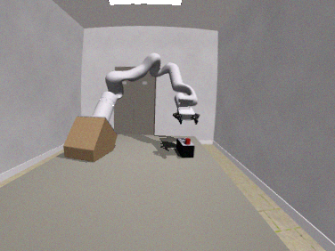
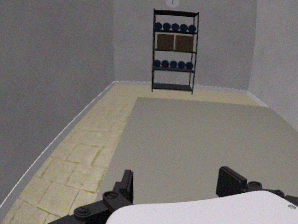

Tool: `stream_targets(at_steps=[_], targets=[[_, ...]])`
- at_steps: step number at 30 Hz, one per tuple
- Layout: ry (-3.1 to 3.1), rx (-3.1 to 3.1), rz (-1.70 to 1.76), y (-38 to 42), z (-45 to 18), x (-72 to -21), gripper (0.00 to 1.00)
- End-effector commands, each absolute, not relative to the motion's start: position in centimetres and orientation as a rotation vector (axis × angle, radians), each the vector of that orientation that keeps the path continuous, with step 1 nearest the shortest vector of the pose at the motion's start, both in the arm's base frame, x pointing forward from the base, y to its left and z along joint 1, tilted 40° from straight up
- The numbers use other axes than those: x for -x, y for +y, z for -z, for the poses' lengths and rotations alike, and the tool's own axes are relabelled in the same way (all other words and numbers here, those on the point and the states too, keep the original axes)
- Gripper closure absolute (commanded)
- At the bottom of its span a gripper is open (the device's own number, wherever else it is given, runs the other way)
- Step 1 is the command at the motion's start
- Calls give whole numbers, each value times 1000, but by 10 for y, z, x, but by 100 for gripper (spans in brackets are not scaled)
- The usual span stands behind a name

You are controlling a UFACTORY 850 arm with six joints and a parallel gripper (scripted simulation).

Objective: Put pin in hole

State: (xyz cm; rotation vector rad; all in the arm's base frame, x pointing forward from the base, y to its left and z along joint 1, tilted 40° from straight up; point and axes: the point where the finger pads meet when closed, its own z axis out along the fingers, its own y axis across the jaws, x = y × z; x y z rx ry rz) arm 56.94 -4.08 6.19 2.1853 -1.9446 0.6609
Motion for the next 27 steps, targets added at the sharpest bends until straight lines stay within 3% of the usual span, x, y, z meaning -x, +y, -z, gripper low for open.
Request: stream_targets(at_steps=[1, 15, 16, 27], targets=[[-2073, -2386, -375, -41, -63, -570, 0], [-2076, -2392, -365, -41, -63, -570, 0], [-2183, -2578, -85, -41, -64, -571, 0], [-2188, -2587, -64, -41, -64, -571, 0]])
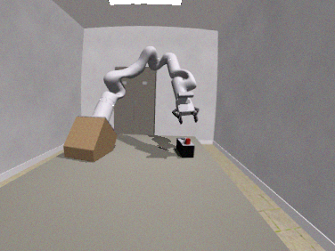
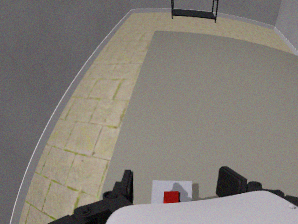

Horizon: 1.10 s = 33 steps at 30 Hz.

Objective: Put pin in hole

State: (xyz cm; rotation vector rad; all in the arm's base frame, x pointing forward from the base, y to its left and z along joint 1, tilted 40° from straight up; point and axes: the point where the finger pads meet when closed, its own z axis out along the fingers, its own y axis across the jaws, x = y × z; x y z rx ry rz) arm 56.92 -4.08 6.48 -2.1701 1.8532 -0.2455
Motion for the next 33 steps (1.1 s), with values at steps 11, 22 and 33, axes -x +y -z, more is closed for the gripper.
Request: stream_targets(at_steps=[11, 22, 33], targets=[[1729, 2089, -149, -41, -64, -570, 0], [1729, 2089, -149, -41, -64, -570, 0], [1610, 1991, -434, -42, -64, -567, 0]])
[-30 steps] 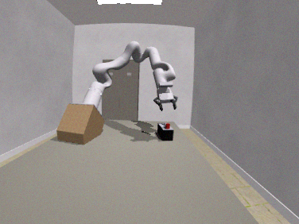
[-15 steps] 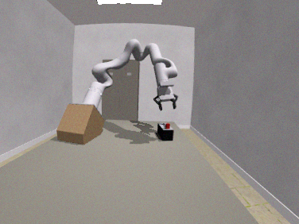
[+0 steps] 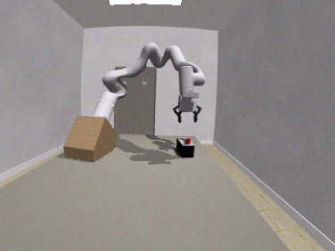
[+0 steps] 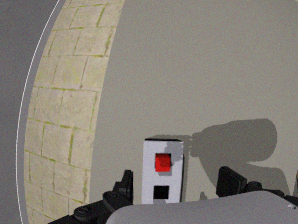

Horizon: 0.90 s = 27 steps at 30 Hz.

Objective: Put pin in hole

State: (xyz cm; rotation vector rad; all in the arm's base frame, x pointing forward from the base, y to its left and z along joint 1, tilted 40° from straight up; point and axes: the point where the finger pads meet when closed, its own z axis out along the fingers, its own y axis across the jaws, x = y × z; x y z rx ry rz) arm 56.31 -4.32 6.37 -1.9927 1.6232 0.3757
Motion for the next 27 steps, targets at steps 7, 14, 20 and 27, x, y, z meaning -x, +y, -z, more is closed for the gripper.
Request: stream_targets(at_steps=[7, 14, 20, 27], targets=[[1613, 1992, -415, -42, -64, -566, 0], [1613, 1992, -415, -42, -64, -566, 0], [1613, 1992, -415, -42, -64, -566, 0], [1613, 1992, -415, -42, -64, -566, 0]])
